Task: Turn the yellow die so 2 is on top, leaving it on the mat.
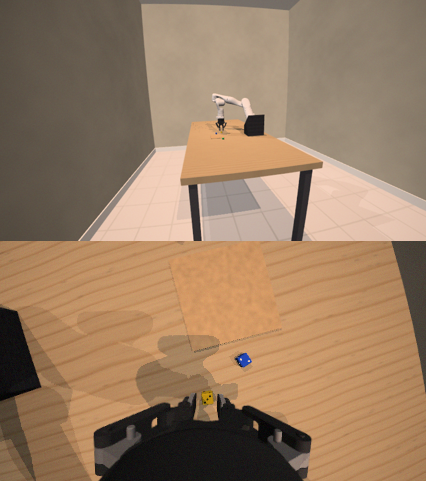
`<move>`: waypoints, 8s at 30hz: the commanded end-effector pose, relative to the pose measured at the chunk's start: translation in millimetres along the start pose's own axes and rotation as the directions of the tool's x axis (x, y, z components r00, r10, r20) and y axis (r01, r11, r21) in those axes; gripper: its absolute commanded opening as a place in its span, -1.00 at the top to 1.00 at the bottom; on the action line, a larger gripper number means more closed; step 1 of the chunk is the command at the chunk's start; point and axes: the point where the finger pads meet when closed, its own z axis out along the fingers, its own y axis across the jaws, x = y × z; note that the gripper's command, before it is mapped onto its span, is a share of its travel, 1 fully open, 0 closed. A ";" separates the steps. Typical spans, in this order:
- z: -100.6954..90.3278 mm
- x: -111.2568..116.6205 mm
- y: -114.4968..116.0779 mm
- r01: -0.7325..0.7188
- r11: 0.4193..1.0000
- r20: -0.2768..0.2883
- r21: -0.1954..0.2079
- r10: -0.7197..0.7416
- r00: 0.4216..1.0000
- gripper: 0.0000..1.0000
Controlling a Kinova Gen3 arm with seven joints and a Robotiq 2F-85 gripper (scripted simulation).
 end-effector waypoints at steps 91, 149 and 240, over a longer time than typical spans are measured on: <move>17.1 2.4 3.0 -0.004 1.000 -0.005 -0.006 0.004 1.000 0.39; 20.3 2.4 3.0 -0.004 1.000 -0.005 -0.006 0.004 1.000 0.78; -80.1 27.1 7.4 -0.287 0.958 -0.007 0.007 0.287 0.958 0.78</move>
